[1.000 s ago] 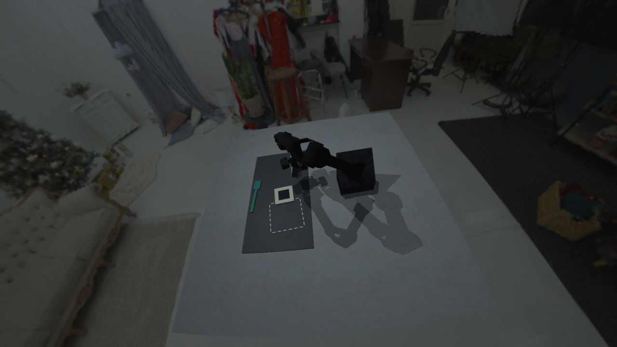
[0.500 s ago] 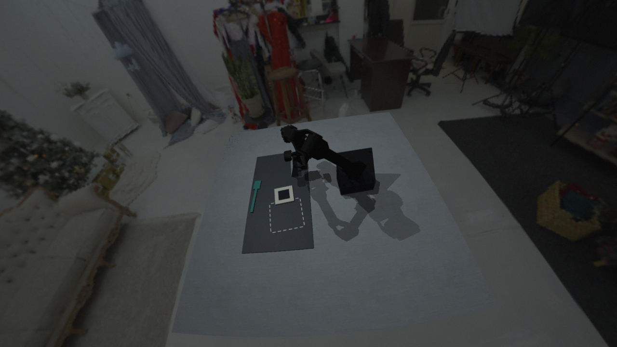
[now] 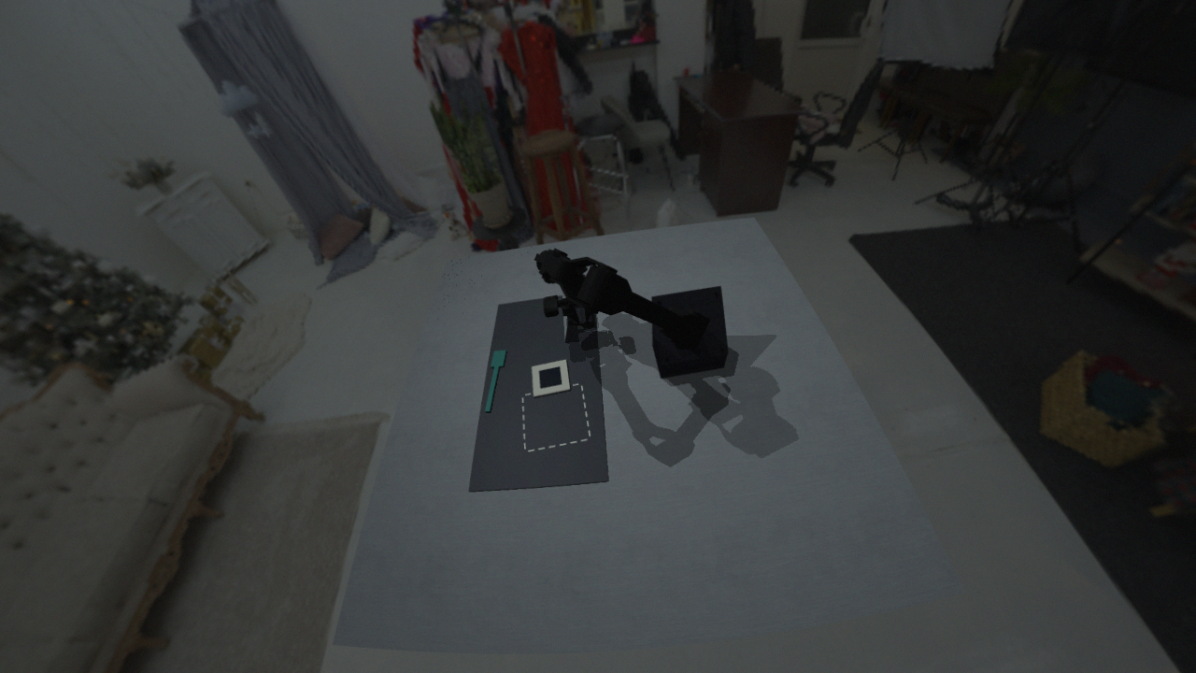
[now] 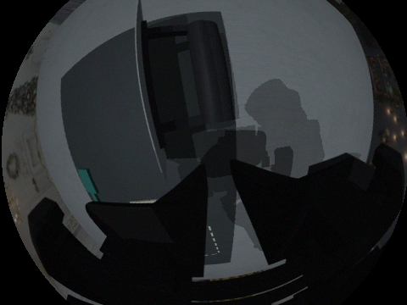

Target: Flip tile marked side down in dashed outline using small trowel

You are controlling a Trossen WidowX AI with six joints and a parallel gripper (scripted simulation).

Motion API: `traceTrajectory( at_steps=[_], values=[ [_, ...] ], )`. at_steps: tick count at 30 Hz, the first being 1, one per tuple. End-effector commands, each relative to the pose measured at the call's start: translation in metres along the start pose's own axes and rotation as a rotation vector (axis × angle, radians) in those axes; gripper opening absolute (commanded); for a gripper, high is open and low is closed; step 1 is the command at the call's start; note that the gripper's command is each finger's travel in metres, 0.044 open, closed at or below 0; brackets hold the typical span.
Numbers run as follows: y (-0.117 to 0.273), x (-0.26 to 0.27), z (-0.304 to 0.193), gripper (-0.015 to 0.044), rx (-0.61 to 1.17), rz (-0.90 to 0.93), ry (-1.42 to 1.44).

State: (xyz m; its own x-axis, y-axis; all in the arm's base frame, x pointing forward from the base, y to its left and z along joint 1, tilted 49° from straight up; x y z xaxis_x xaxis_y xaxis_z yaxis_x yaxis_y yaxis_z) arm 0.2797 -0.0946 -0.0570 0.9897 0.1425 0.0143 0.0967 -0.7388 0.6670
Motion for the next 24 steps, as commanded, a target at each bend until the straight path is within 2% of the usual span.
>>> traceTrajectory(
  at_steps=[1,24],
  values=[
    [-0.002,0.006,0.001,0.0100,0.001,0.005,-0.001],
    [-0.006,0.052,-0.002,0.0100,0.003,0.006,0.002]
  ],
)
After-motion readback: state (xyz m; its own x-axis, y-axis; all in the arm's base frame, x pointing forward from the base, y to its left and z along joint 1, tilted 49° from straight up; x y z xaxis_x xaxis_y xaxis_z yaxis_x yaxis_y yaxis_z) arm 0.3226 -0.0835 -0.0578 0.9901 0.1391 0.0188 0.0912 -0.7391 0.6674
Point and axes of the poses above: the point midway between the two fingers, 35 mm back from their tips, its own y axis back along the fingers, its own x axis across the jaws, z = x × y, the point moved 9 cm from there along y, back along the fingers, and after that the axes turned 1 degree about -y, right-handed, at the moved point
